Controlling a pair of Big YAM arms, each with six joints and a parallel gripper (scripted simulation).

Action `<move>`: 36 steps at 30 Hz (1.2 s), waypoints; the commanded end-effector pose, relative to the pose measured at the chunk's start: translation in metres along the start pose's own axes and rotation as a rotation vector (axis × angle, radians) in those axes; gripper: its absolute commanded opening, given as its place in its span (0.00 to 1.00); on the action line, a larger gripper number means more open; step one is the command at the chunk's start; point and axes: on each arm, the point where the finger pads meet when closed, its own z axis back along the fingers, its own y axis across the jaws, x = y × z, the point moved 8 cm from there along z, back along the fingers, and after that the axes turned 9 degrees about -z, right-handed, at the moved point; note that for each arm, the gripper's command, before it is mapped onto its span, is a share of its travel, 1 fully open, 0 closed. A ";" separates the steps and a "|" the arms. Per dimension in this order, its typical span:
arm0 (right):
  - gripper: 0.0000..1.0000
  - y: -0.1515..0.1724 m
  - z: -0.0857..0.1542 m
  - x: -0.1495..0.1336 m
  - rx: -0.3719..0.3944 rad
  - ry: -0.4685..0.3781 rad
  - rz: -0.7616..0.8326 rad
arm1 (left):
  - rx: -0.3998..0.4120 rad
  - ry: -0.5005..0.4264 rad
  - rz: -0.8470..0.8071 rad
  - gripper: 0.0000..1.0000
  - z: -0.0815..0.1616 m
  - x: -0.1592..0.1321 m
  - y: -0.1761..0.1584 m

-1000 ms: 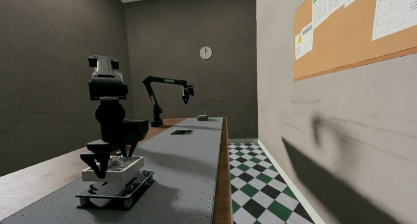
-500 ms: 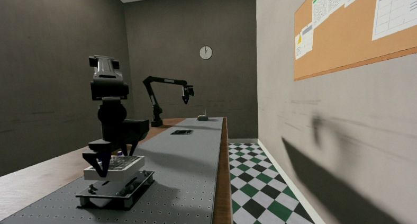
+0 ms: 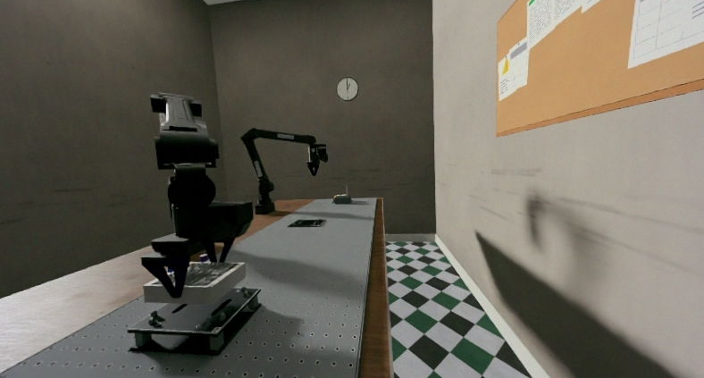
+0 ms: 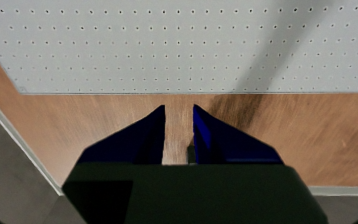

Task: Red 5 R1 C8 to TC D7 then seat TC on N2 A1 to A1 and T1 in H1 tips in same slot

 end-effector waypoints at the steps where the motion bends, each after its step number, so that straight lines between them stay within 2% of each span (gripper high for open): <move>1: 0.00 0.006 0.013 0.005 -0.020 -0.029 0.004 | 0.011 -0.029 0.005 0.24 0.011 0.007 0.003; 12: 0.00 0.007 0.014 0.005 -0.020 -0.030 0.003 | 0.011 -0.029 0.005 0.24 0.011 0.007 0.003; 13: 0.00 -0.002 0.014 0.008 -0.022 -0.032 0.001 | 0.011 -0.029 0.005 0.24 0.011 0.007 0.003; 16: 0.00 -0.002 0.014 0.008 -0.022 -0.032 0.001 | 0.011 -0.029 0.005 0.24 0.011 0.007 0.003; 17: 0.00 0.007 0.014 0.006 -0.021 -0.031 0.003 | 0.011 -0.029 0.005 0.24 0.011 0.007 0.003; 21: 0.00 -0.001 0.014 0.008 -0.022 -0.032 0.001 | 0.011 -0.029 0.005 0.24 0.011 0.007 0.003; 22: 0.00 0.007 0.015 0.006 -0.022 -0.033 0.003 | 0.011 -0.029 0.005 0.24 0.011 0.007 0.003; 23: 0.00 -0.001 0.014 0.008 -0.022 -0.032 0.001 | 0.011 -0.029 0.005 0.24 0.011 0.007 0.003; 24: 0.00 0.008 0.014 0.005 -0.021 -0.031 0.003 | 0.011 -0.029 0.005 0.24 0.011 0.007 0.003; 27: 0.00 -0.001 0.014 0.008 -0.022 -0.032 0.001 | 0.011 -0.029 0.005 0.24 0.011 0.007 0.003; 28: 0.00 0.007 0.015 0.007 -0.021 -0.031 0.003 | 0.011 -0.029 0.005 0.24 0.011 0.007 0.003; 29: 0.00 -0.001 0.014 0.008 -0.022 -0.032 0.001 | 0.011 -0.029 0.005 0.24 0.011 0.007 0.003; 33: 0.00 0.008 0.014 0.006 -0.021 -0.031 0.003 | 0.011 -0.029 0.005 0.24 0.011 0.007 0.003; 36: 0.00 -0.001 0.014 0.008 -0.022 -0.032 0.001 | 0.011 -0.029 0.005 0.24 0.011 0.007 0.003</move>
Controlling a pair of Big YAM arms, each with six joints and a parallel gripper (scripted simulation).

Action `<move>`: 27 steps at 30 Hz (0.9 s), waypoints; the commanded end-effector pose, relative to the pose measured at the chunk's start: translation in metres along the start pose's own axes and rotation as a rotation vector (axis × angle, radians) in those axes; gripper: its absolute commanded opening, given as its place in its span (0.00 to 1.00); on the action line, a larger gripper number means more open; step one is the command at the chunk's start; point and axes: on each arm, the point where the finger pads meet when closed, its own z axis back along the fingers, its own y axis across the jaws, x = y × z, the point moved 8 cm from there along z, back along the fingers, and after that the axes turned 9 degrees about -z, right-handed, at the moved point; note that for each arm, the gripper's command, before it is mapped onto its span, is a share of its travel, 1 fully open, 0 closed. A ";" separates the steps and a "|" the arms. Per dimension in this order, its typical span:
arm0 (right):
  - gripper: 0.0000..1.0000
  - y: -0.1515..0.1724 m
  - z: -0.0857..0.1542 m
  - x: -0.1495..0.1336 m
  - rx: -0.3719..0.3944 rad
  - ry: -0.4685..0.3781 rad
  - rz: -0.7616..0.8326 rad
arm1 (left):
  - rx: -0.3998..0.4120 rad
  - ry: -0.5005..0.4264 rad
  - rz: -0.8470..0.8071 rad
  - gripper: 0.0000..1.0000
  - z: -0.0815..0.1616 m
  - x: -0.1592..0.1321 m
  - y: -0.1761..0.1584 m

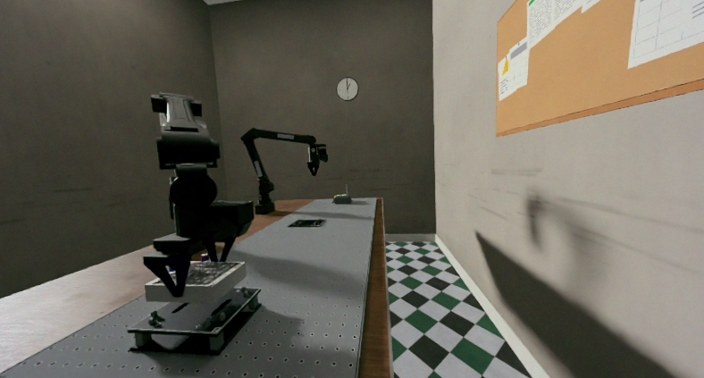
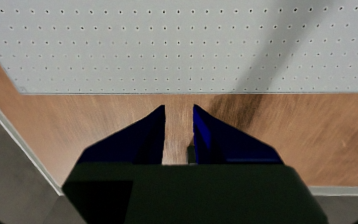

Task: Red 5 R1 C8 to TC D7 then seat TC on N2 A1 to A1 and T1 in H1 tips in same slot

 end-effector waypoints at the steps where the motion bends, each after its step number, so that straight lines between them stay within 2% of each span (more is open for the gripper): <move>1: 0.00 -0.003 0.014 0.008 -0.021 -0.032 0.001 | 0.011 -0.029 0.005 0.24 0.011 0.007 0.003; 2: 0.00 0.006 0.014 0.005 -0.019 -0.029 0.004 | 0.011 -0.029 0.005 0.24 0.011 0.007 0.003; 4: 0.00 -0.003 0.014 0.008 -0.021 -0.032 0.001 | 0.011 -0.029 0.005 0.24 0.011 0.007 0.003; 5: 0.00 0.006 0.009 0.006 -0.018 -0.027 0.004 | 0.011 -0.029 0.005 0.24 0.011 0.007 0.003; 12: 0.00 0.006 -0.012 0.006 0.001 0.003 0.004 | 0.011 -0.029 0.005 0.24 0.011 0.007 0.003; 14: 0.00 0.006 -0.012 0.006 0.001 0.003 0.004 | 0.011 -0.029 0.005 0.24 0.011 0.007 0.003; 15: 0.00 -0.003 0.009 0.008 -0.021 -0.032 0.001 | 0.011 -0.029 0.005 0.24 0.011 0.007 0.003; 23: 0.00 -0.003 0.009 0.008 -0.021 -0.032 0.001 | 0.011 -0.029 0.005 0.24 0.011 0.007 0.003; 24: 0.00 0.001 0.000 0.012 -0.013 -0.019 0.003 | 0.011 -0.029 0.005 0.24 0.011 0.007 0.003; 27: 0.00 0.002 -0.002 0.011 -0.014 -0.021 0.003 | 0.011 -0.029 0.005 0.24 0.011 0.007 0.003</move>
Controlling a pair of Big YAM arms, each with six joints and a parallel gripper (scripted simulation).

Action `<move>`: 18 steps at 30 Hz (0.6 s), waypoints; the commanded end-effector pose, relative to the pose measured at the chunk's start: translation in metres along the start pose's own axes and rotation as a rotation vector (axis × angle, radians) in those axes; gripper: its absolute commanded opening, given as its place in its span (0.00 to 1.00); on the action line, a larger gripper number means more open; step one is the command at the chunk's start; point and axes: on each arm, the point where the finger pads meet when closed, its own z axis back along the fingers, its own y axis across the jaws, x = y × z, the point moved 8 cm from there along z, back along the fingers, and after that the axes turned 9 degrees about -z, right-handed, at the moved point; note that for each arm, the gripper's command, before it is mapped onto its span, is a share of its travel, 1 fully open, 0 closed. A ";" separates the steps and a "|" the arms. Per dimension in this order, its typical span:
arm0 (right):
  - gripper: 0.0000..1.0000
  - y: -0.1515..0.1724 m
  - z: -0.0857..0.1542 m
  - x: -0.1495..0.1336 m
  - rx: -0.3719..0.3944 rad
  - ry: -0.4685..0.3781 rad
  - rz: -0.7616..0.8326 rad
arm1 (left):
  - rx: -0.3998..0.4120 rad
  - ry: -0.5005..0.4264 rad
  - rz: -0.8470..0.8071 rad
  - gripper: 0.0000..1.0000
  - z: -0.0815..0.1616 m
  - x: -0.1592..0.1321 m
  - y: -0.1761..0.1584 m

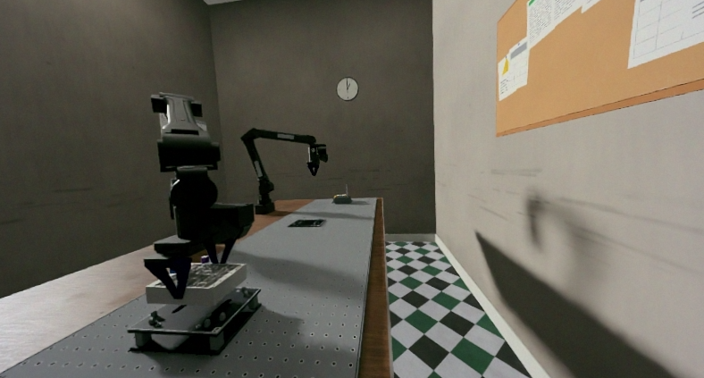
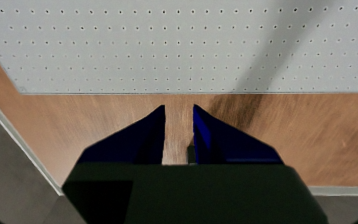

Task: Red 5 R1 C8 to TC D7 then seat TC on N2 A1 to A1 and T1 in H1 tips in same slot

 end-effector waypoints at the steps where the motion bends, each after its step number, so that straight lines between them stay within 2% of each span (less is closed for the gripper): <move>1: 0.00 0.001 0.001 0.012 -0.012 -0.018 0.003 | 0.011 -0.029 0.005 0.24 0.011 0.007 0.003; 18: 0.00 0.003 -0.008 0.007 -0.003 -0.003 0.003 | 0.011 -0.029 0.005 0.24 0.011 0.007 0.003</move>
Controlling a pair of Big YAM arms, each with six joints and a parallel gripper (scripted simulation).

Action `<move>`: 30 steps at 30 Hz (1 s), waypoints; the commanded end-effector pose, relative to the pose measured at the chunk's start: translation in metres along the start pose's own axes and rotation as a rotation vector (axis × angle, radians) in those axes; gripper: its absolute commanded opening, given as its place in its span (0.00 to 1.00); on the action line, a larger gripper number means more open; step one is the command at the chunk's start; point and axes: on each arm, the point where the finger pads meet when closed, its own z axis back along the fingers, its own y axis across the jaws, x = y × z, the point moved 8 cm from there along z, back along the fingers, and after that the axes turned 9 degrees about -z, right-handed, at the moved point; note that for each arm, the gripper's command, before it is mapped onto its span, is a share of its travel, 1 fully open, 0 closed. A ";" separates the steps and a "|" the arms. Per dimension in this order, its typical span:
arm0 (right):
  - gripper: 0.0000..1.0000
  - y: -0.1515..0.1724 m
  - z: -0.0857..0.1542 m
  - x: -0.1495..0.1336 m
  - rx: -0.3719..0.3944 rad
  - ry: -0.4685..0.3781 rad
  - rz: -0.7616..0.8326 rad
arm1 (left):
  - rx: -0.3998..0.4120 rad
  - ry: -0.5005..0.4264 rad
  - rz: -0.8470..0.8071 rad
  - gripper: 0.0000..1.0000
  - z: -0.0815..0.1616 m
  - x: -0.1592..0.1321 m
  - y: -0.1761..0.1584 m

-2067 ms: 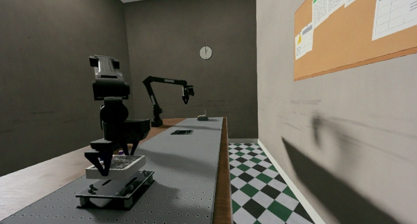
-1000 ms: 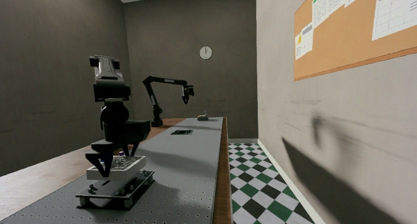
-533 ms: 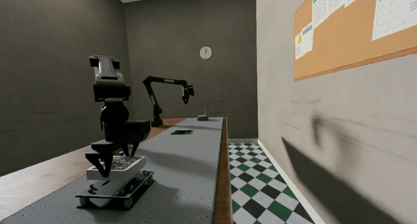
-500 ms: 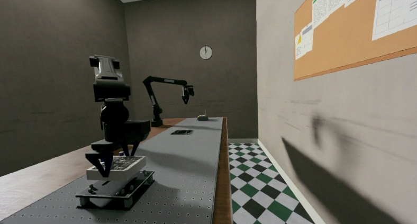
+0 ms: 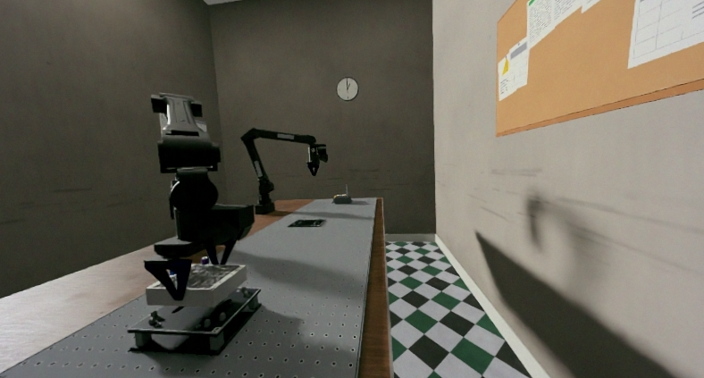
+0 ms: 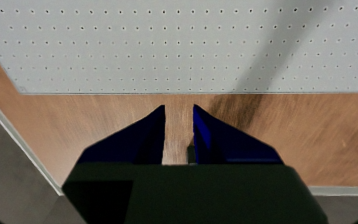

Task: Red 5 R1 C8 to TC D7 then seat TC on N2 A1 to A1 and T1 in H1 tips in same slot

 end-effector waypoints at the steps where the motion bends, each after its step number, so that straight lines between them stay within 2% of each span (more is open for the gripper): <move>1: 0.00 0.004 -0.006 0.007 -0.002 -0.002 0.003 | 0.011 -0.029 0.005 0.24 0.011 0.007 0.003; 30: 0.00 0.004 -0.011 0.006 -0.002 -0.001 0.003 | 0.011 -0.029 0.005 0.24 0.011 0.007 0.003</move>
